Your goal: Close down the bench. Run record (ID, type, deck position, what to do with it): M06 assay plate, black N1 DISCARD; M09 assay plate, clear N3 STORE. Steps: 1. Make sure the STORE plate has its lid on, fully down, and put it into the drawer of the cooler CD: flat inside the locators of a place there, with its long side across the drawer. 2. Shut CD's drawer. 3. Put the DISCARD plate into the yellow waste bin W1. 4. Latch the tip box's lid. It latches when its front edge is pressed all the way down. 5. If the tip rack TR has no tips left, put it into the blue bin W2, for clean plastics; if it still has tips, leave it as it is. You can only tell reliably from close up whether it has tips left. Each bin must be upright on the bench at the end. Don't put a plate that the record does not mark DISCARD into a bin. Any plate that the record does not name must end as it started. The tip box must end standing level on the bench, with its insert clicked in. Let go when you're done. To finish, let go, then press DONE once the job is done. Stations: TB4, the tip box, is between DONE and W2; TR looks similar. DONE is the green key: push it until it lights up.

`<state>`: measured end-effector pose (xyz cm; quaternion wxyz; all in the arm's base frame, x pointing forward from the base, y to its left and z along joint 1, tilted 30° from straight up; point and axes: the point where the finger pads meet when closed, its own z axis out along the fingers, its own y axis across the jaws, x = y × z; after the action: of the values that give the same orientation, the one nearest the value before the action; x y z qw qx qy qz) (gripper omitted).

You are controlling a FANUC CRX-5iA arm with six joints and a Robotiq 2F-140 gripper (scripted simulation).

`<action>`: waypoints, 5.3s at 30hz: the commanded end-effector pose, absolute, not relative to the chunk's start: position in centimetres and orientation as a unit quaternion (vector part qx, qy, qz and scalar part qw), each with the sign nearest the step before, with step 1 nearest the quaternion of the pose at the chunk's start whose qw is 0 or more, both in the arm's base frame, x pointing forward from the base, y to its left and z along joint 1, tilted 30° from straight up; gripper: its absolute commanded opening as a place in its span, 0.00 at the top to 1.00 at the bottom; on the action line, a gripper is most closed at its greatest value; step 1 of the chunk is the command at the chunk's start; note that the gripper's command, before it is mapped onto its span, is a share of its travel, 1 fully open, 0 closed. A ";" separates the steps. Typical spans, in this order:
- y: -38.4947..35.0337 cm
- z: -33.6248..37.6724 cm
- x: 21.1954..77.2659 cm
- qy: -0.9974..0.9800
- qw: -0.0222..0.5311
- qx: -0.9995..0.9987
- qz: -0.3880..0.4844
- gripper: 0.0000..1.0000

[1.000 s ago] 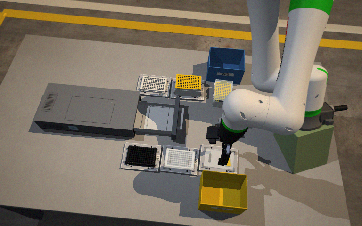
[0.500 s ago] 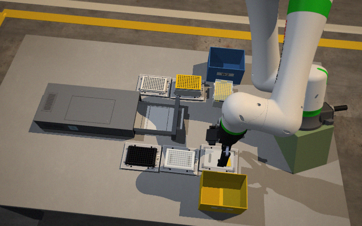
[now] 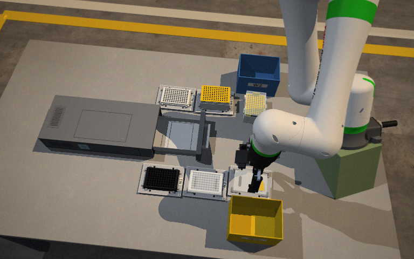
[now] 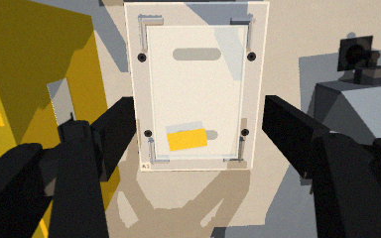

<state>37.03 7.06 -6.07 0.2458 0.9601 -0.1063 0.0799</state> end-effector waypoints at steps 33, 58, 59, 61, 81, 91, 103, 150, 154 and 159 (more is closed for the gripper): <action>5.4 -9.1 37.4 -0.106 0.245 0.960 0.080 0.30; 4.9 -10.0 37.5 -0.106 0.245 0.960 0.080 0.34; 4.9 -10.0 37.5 -0.106 0.245 0.960 0.080 0.34; 4.9 -10.0 37.5 -0.106 0.245 0.960 0.080 0.35; 5.0 -9.9 37.5 -0.106 0.245 0.960 0.080 0.90; 5.0 -9.8 37.5 -0.106 0.245 0.960 0.080 0.90; 5.0 -9.7 37.5 -0.106 0.245 0.960 0.080 0.90; 6.5 -7.1 37.2 -0.106 0.245 0.960 0.080 0.90; 6.8 -6.6 37.1 -0.106 0.245 0.960 0.080 0.90; 7.1 -6.1 37.1 -0.106 0.245 0.960 0.080 0.90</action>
<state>37.06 6.93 -6.30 0.2458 0.9601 -0.1063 0.0800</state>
